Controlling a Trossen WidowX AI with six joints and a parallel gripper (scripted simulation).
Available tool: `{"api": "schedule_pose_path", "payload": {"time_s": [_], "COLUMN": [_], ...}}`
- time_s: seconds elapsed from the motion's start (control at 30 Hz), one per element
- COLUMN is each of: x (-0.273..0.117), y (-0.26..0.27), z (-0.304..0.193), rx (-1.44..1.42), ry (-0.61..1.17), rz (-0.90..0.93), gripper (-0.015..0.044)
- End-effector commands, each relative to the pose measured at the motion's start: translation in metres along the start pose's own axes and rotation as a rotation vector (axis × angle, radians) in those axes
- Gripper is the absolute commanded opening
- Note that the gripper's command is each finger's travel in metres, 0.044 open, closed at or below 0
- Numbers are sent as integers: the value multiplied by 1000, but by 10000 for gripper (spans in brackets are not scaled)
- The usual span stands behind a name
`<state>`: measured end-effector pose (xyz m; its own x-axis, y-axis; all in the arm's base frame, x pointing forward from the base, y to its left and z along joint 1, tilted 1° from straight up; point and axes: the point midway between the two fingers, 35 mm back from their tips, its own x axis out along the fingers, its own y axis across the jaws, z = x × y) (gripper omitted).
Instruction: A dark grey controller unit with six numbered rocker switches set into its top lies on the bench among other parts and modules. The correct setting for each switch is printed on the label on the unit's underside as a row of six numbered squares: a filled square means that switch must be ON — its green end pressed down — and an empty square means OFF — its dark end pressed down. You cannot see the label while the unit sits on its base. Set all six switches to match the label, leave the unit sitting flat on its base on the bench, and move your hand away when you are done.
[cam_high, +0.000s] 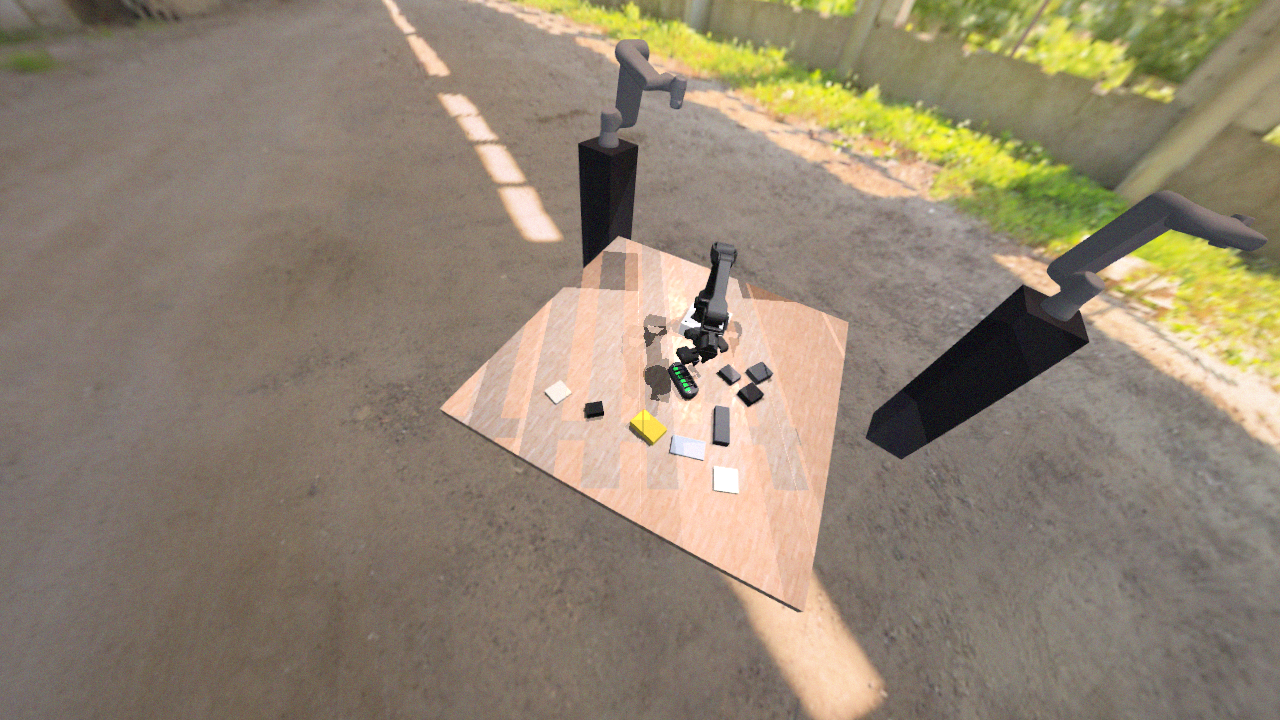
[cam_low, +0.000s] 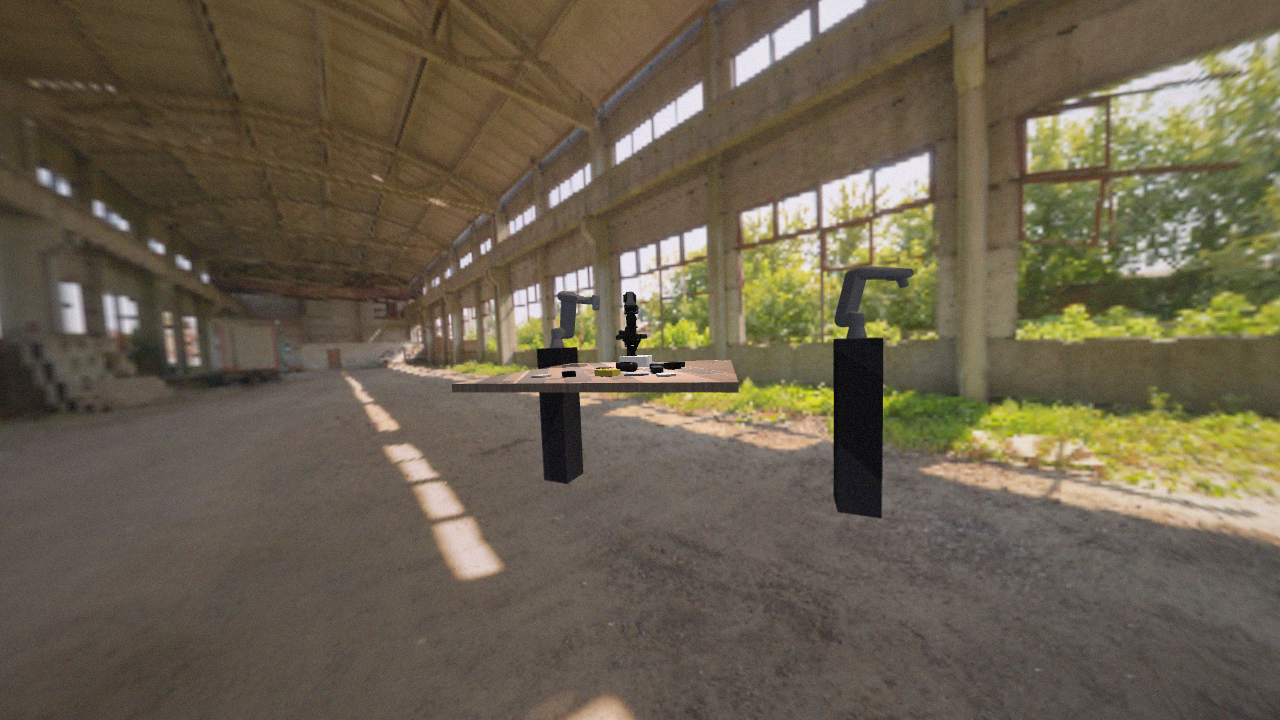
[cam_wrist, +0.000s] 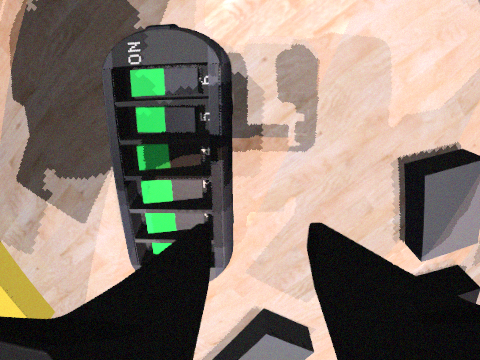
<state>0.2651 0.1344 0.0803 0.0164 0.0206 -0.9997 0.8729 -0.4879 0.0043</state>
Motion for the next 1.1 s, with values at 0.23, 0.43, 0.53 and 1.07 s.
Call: {"api": "schedule_pose_path", "payload": {"time_s": [0.23,0.43,0.53,1.07], "x": [-1,0,0,13], "y": [0,0,0,-2], "z": [0,0,0,-13], "rx": [-1,0,0,-2], "ry": [2,0,0,-11], "rz": [0,0,0,72], "gripper": [0,105,184,335]}}
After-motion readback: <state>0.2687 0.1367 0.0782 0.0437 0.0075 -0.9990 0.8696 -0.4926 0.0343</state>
